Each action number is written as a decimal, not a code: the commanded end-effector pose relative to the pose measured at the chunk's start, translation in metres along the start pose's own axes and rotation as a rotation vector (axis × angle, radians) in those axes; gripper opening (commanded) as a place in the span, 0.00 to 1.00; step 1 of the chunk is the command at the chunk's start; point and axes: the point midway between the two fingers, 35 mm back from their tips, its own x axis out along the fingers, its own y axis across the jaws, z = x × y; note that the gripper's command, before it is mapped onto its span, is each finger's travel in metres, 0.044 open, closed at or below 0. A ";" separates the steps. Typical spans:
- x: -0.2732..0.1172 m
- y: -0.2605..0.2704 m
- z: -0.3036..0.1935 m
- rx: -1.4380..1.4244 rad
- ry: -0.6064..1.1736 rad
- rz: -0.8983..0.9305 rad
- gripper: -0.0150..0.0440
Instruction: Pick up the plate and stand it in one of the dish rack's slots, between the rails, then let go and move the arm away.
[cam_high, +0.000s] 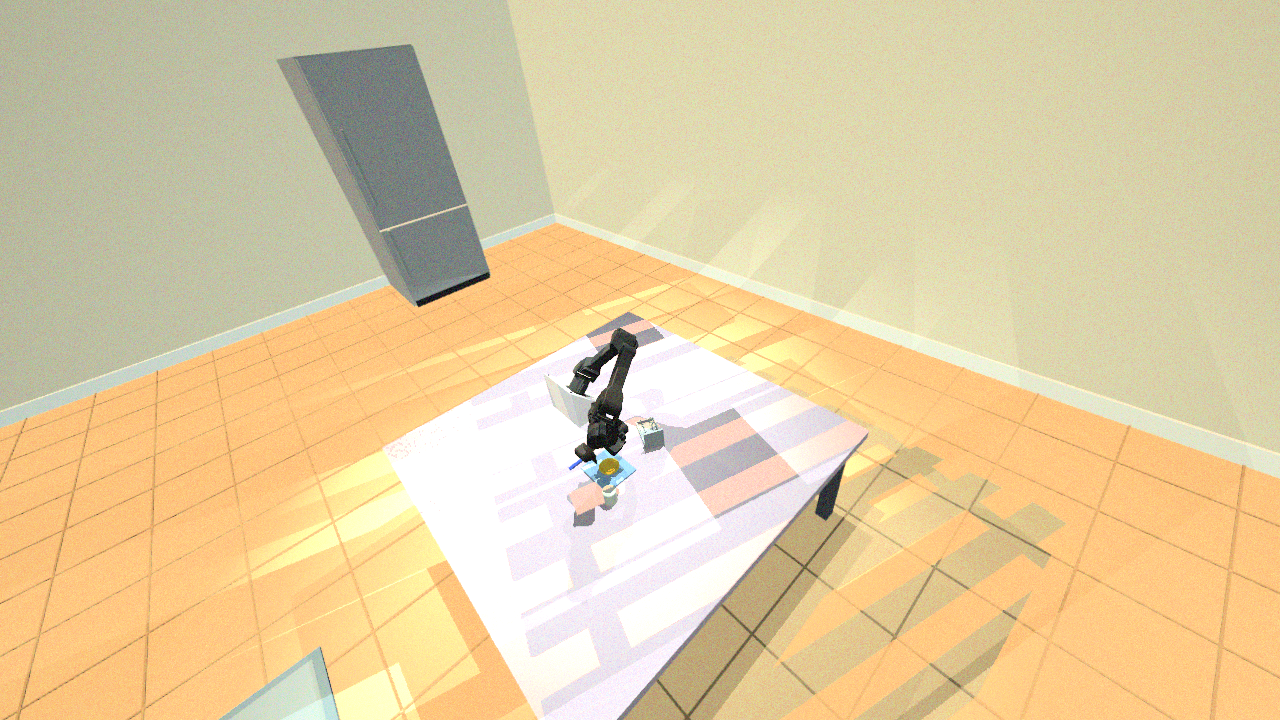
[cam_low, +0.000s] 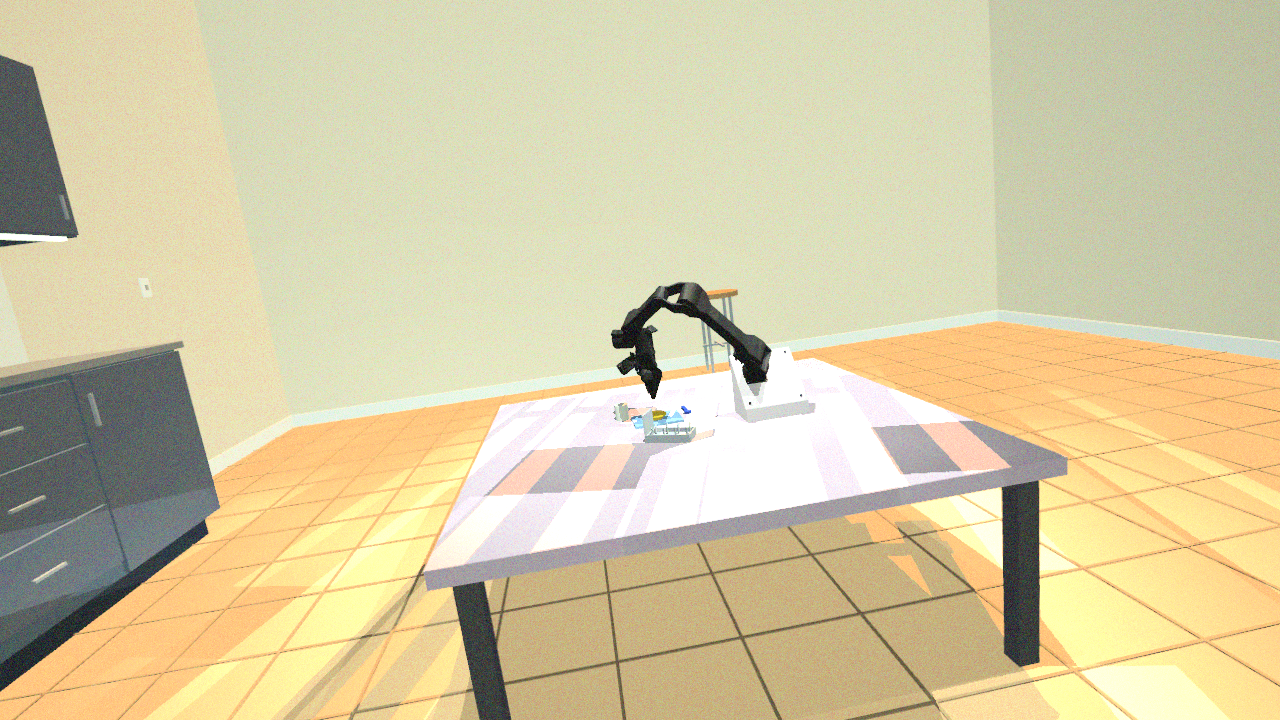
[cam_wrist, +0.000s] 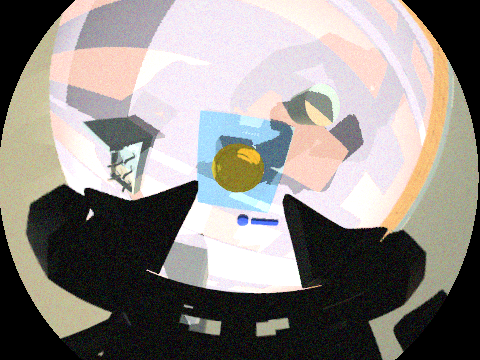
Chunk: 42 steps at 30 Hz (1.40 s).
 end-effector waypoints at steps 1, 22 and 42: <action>0.012 0.003 -0.004 0.010 -0.011 0.005 0.93; 0.039 0.003 -0.003 0.011 -0.012 0.004 0.93; 0.071 0.007 -0.004 0.010 -0.011 0.008 0.93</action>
